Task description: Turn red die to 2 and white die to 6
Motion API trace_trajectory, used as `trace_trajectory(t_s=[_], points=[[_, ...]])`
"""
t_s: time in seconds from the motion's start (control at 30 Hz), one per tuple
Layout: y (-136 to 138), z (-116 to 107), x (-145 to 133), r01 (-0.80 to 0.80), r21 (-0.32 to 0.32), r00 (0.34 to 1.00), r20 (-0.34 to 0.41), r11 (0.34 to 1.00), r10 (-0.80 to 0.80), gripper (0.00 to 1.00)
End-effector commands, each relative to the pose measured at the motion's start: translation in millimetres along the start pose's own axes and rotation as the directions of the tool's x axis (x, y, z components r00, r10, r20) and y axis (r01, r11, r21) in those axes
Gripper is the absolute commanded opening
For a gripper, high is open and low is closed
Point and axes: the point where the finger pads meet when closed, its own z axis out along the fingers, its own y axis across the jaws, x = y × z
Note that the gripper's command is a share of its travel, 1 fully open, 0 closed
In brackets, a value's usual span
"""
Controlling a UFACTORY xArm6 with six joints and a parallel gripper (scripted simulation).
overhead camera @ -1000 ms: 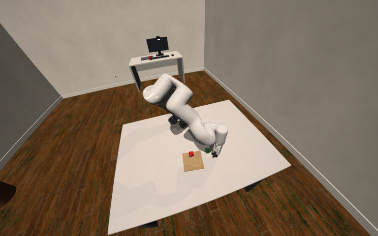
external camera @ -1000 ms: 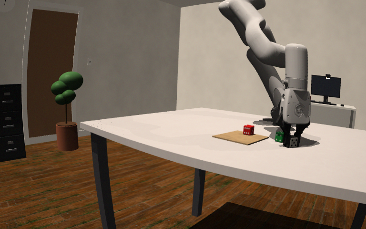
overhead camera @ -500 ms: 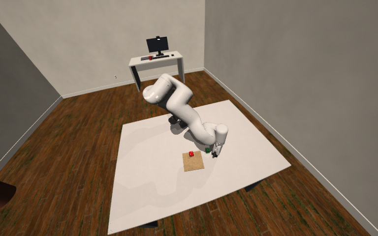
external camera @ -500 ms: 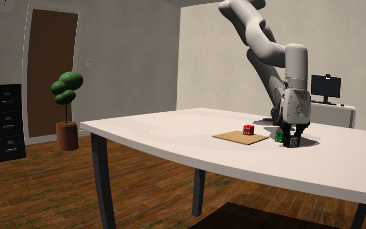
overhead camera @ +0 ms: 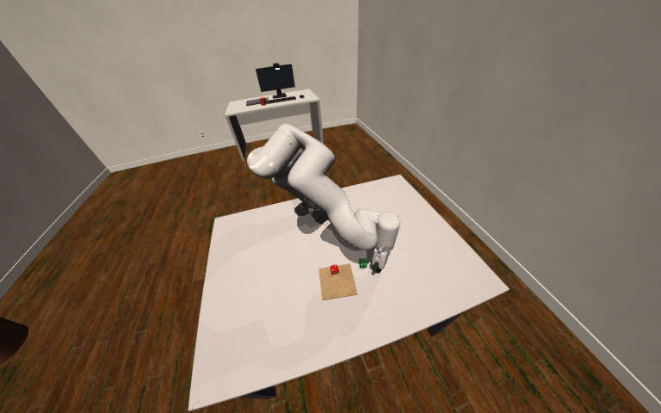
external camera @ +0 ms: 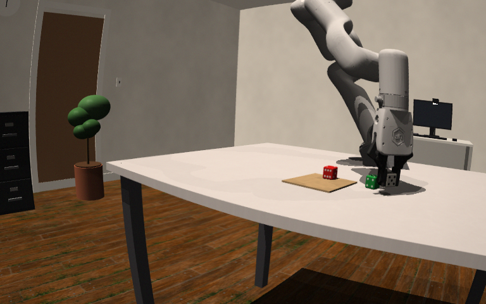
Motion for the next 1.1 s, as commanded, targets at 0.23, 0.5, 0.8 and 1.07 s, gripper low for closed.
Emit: trace_trajectory(t_s=[0.23,0.5,0.8,1.07], points=[[-1,-77,-1,-0.001,0.001,1.0,0.005,1.0,0.001,0.27],[-1,-81,-1,-0.001,0.001,1.0,0.005,1.0,0.001,0.27],[-11,-81,3,0.042,0.0,0.999,0.005,0.999,-0.042,0.27],[-56,-83,23,0.233,-0.004,0.972,0.009,0.972,-0.233,0.27]])
